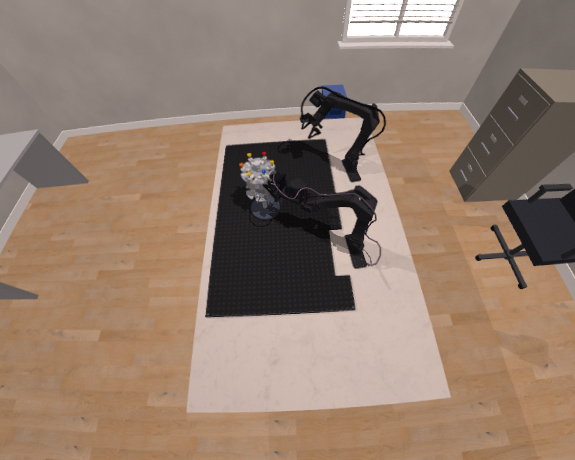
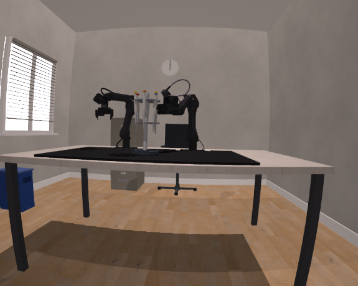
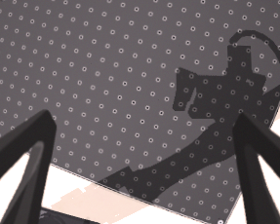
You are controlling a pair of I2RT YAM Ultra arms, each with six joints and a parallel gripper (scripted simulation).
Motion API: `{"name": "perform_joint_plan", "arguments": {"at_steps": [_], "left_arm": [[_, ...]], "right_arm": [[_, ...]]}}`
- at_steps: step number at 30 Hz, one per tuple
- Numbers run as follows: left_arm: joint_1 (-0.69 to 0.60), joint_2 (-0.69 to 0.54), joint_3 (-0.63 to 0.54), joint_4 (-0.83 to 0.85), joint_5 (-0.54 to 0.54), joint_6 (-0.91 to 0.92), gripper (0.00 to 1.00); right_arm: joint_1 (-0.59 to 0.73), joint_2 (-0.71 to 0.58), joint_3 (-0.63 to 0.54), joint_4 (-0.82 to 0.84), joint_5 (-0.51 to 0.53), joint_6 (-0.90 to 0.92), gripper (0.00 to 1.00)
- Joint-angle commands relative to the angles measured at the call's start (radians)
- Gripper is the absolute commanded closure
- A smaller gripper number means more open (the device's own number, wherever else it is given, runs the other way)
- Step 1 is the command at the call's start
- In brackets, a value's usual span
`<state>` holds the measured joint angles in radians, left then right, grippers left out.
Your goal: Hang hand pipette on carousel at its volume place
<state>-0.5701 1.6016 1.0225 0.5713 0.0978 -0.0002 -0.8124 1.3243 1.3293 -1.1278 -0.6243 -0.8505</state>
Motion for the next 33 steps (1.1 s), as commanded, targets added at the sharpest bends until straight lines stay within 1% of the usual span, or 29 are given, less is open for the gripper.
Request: {"name": "perform_joint_plan", "arguments": {"at_steps": [1, 32, 33], "left_arm": [[-0.003, -0.018, 0.03, 0.008, -0.01, 0.001, 0.88], [-0.003, -0.018, 0.03, 0.008, -0.01, 0.001, 0.88], [-0.002, -0.027, 0.033, -0.011, -0.009, 0.001, 0.88]], "right_arm": [[-0.01, -0.007, 0.013, 0.024, -0.023, -0.007, 0.0], [-0.01, -0.007, 0.013, 0.024, -0.023, -0.007, 0.0], [-0.01, -0.007, 0.013, 0.024, -0.023, -0.007, 0.0]]}}
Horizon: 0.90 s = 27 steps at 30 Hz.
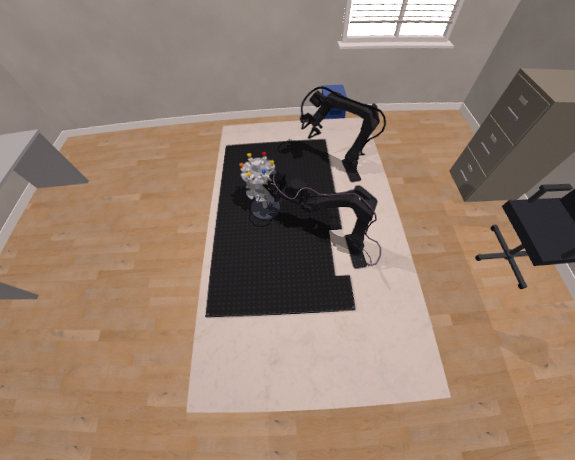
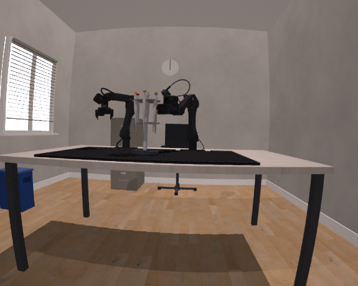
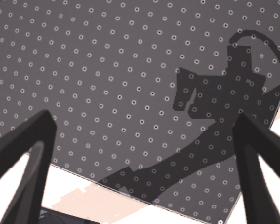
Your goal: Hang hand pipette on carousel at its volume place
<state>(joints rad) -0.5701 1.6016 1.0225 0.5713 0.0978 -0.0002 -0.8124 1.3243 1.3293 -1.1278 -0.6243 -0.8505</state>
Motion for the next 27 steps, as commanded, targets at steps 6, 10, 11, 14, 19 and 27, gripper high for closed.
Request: {"name": "perform_joint_plan", "arguments": {"at_steps": [6, 10, 11, 14, 19, 27], "left_arm": [[0.001, -0.034, 0.042, -0.026, -0.007, 0.001, 0.88], [0.004, -0.04, 0.052, -0.042, -0.004, 0.001, 0.88], [0.004, -0.042, 0.055, -0.046, -0.004, 0.001, 0.88], [0.006, -0.045, 0.061, -0.056, -0.002, 0.001, 0.88], [0.006, -0.046, 0.061, -0.039, -0.002, 0.001, 0.88], [0.006, -0.046, 0.061, -0.039, -0.002, 0.001, 0.88]], "right_arm": [[-0.01, -0.007, 0.013, 0.024, -0.023, -0.007, 0.0], [-0.01, -0.007, 0.013, 0.024, -0.023, -0.007, 0.0], [-0.01, -0.007, 0.013, 0.024, -0.023, -0.007, 0.0], [-0.01, -0.007, 0.013, 0.024, -0.023, -0.007, 0.0], [-0.01, -0.007, 0.013, 0.024, -0.023, -0.007, 0.0], [-0.01, -0.007, 0.013, 0.024, -0.023, -0.007, 0.0]]}}
